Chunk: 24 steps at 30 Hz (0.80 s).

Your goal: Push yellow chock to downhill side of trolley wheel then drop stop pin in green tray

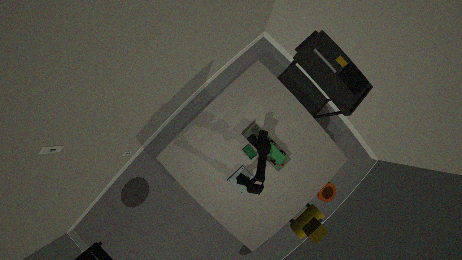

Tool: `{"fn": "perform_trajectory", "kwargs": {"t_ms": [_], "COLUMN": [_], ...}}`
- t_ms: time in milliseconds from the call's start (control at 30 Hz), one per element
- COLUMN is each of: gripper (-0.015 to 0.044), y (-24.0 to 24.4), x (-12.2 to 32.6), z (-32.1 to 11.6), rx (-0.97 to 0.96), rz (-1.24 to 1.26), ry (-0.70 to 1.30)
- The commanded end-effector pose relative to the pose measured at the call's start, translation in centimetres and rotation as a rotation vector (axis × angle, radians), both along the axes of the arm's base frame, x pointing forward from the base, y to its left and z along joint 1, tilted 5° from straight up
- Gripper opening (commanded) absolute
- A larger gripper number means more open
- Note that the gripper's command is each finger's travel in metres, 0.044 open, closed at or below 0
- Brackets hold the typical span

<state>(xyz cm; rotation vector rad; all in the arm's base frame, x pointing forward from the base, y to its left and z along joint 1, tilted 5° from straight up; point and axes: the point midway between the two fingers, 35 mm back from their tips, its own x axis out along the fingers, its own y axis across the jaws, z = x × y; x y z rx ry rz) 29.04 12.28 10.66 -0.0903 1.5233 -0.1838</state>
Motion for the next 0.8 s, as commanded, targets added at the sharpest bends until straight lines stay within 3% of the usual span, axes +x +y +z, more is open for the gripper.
{"fn": "perform_trajectory", "kwargs": {"t_ms": [0, 567, 700, 767], "gripper": [0.0190, 0.0190, 0.0295, 0.0242], "y": [0.1, 1.1, 1.0, 0.9], "x": [0.0, -0.2, -0.2, -0.1], "z": [0.3, 5.8, 5.0, 5.2], "rx": [-0.001, -0.007, -0.004, 0.004], "rz": [-0.001, 0.000, 0.002, 0.012], "ry": [0.000, 0.001, 0.003, -0.002]}}
